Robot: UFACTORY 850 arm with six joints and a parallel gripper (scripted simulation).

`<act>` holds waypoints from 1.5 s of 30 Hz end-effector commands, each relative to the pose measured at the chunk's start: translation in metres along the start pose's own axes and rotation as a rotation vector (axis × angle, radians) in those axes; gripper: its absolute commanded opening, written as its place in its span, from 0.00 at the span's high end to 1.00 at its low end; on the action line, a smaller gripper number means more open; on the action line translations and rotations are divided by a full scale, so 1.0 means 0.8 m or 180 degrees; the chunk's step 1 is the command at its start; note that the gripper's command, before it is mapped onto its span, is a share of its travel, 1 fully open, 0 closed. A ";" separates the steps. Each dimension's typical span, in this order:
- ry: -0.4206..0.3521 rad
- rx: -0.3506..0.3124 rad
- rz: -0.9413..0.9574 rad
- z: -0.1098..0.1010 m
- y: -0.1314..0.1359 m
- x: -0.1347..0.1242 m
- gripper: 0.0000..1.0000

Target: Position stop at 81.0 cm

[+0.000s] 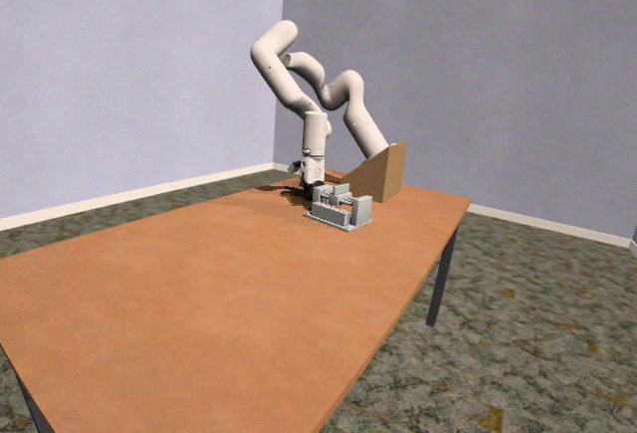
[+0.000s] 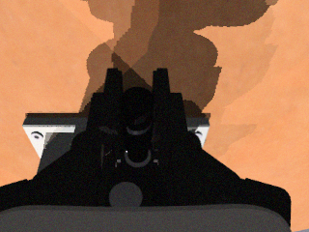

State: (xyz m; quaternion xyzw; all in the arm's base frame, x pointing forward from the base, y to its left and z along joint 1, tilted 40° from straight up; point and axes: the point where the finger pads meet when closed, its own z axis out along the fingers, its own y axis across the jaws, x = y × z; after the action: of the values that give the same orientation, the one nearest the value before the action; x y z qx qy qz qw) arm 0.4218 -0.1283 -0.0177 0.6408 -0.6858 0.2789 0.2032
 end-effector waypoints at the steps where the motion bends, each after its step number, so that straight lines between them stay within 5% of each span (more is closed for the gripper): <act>1: -0.0001 0.0005 0.0001 -0.005 0.011 0.000 0.94; 20: -0.0001 0.0005 0.0001 -0.045 0.026 0.000 0.94; 45: -0.0001 0.0005 0.0001 -0.070 -0.014 0.000 0.94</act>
State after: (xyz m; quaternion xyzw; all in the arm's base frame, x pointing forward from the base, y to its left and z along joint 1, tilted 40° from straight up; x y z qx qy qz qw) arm 0.4179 -0.0932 0.0240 0.6409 -0.6857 0.2796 0.2022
